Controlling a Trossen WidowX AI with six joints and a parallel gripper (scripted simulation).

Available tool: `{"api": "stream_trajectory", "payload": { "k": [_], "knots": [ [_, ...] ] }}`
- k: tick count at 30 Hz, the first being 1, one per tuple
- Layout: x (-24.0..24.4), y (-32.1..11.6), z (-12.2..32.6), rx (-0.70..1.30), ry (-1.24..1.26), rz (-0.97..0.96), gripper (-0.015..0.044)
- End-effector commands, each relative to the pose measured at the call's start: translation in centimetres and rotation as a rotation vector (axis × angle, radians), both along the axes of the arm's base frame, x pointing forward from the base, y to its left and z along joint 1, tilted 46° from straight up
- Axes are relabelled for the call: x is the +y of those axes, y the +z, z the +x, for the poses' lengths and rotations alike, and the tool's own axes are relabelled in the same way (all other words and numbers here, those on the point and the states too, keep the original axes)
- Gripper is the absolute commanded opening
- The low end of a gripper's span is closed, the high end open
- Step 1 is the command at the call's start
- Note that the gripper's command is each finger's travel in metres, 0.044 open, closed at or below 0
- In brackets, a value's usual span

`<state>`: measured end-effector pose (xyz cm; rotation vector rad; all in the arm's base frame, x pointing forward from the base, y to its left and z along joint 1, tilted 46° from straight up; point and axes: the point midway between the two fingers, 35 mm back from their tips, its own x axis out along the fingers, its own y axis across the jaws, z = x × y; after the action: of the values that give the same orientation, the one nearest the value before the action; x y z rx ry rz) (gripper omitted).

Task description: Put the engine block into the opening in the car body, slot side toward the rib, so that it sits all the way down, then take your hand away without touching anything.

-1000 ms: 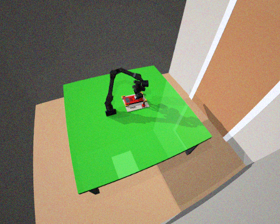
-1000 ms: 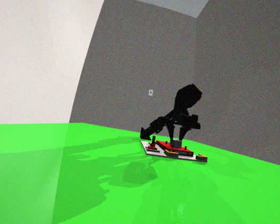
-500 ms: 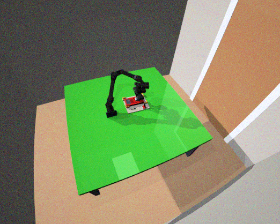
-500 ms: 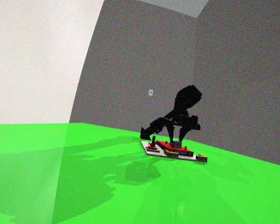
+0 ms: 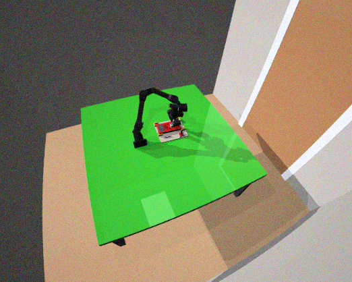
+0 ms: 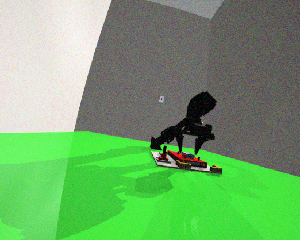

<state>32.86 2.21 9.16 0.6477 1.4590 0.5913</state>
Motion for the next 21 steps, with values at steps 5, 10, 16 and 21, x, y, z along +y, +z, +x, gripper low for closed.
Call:
{"api": "stream_trajectory", "payload": {
  "k": [5,10,16,21],
  "knots": [
    [0.0,0.0,0.0,-0.001,0.0,-0.001,0.044],
    [0.0,0.0,0.0,-0.001,0.0,-0.001,0.044],
    [-0.5,0.5,0.0,-0.002,-0.001,-0.001,0.044],
    [-1.0,1.0,0.0,-0.003,-0.003,0.0,0.044]
  ]
}}
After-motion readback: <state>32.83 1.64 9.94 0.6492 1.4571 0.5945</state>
